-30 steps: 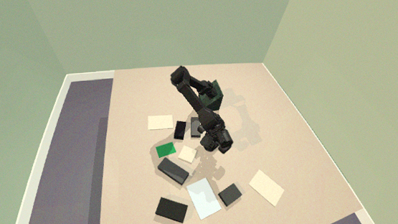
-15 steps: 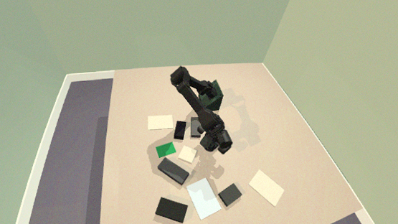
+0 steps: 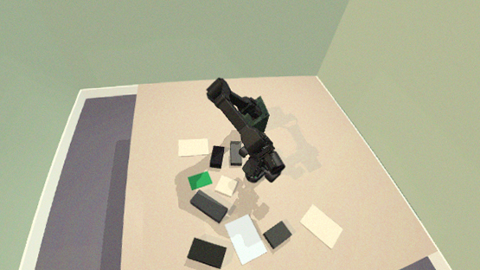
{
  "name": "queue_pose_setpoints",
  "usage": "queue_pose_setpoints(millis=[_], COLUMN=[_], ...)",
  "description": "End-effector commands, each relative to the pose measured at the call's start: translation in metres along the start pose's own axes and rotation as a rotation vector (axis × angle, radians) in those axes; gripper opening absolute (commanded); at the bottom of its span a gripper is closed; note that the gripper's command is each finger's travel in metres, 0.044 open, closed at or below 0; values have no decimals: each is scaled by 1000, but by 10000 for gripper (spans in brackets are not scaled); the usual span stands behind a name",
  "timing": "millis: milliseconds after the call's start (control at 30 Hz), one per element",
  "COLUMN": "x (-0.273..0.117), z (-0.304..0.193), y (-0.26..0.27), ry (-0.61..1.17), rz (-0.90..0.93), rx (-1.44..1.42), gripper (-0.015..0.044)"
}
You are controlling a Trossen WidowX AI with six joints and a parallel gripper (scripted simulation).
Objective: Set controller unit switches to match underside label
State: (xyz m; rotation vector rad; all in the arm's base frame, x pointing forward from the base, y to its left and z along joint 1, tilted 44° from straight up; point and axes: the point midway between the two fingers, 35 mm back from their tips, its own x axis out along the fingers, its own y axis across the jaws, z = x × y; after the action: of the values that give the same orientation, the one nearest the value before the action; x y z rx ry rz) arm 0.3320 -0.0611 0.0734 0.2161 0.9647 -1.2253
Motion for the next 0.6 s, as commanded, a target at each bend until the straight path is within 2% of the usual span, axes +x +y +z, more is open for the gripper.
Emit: queue_pose_setpoints(millis=[0,100,267,567], x=[-14,-14,-17,-17], z=[0,-2,-48,-50], y=[-1,-1,-10,-10], ry=[2,2,4,4], rz=[3,3,3,3], rx=[7,7,5,5], gripper=[0,0,0,0])
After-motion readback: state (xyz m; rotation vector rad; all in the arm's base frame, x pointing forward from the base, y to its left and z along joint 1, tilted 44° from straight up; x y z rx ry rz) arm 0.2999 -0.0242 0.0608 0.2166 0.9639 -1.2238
